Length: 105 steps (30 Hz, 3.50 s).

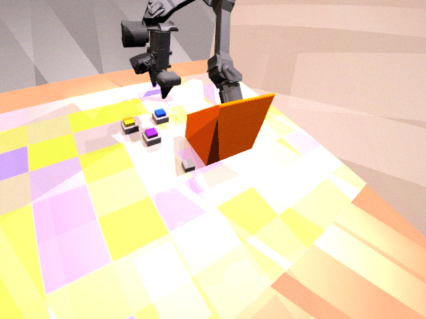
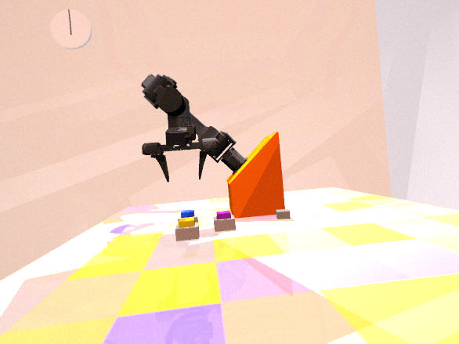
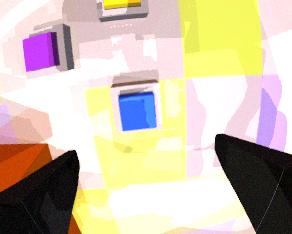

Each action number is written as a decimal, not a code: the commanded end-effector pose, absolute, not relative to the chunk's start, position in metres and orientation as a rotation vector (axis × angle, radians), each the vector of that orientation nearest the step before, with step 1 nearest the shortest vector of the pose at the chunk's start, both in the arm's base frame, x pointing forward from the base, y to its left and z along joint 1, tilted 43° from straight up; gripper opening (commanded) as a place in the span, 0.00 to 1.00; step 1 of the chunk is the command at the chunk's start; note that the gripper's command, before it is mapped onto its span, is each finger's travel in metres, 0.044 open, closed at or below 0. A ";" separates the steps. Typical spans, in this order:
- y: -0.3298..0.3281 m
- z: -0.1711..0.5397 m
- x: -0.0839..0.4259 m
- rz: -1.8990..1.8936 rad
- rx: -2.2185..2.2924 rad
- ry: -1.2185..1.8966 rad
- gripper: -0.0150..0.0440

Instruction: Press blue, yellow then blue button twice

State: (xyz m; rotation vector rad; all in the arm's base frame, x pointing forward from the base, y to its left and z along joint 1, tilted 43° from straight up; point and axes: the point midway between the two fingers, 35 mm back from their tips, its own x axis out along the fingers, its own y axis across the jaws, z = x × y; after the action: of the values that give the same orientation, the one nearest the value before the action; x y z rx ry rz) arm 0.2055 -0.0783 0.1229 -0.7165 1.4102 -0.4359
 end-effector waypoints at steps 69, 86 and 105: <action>-0.114 0.084 0.208 -0.435 -0.721 1.427 0.29; -0.072 0.129 0.202 -0.432 -0.719 1.429 0.29; -0.062 0.109 0.318 -0.433 -0.714 1.422 0.29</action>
State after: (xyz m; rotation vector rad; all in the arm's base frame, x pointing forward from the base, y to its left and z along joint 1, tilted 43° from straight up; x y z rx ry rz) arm 0.3133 -0.0502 0.1230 -0.7073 1.4123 -0.4280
